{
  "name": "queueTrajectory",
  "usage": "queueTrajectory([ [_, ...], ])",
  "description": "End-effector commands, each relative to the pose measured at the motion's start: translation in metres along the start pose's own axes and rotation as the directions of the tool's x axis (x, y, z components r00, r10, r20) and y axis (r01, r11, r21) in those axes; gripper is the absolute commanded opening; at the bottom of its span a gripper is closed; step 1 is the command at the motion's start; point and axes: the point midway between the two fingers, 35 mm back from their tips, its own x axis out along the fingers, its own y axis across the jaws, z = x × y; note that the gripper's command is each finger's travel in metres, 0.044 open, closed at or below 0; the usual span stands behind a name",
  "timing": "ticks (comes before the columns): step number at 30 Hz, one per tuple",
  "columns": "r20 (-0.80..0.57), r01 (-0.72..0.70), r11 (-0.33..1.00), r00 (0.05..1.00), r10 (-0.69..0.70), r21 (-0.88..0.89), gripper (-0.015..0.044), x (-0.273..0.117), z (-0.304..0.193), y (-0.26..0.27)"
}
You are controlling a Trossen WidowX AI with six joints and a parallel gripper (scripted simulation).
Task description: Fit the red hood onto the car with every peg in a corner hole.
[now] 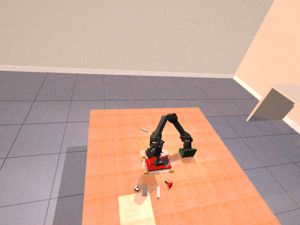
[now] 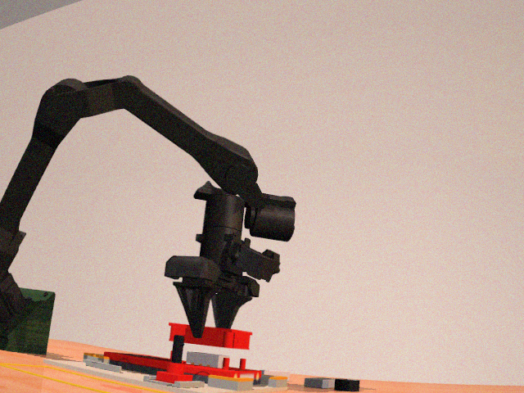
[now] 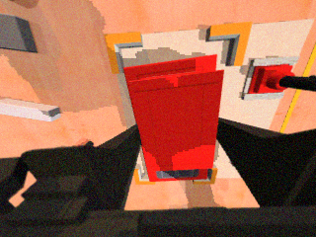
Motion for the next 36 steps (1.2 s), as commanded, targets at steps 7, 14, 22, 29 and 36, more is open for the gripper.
queueTrajectory([
  [7,0.001,0.003,1.000,1.000,-0.003,-0.008,0.0000,0.005,0.000,0.000],
  [14,0.001,0.003,1.000,1.000,-0.003,-0.008,0.0000,0.008,0.000,0.000],
  [22,0.001,0.004,1.000,1.000,-0.004,-0.008,0.0000,0.011,0.000,0.000],
  [29,0.001,0.004,1.000,1.000,-0.004,-0.008,0.0000,0.014,0.000,0.000],
  [36,0.001,0.004,1.000,1.000,-0.004,-0.008,0.0000,0.017,0.001,0.000],
])
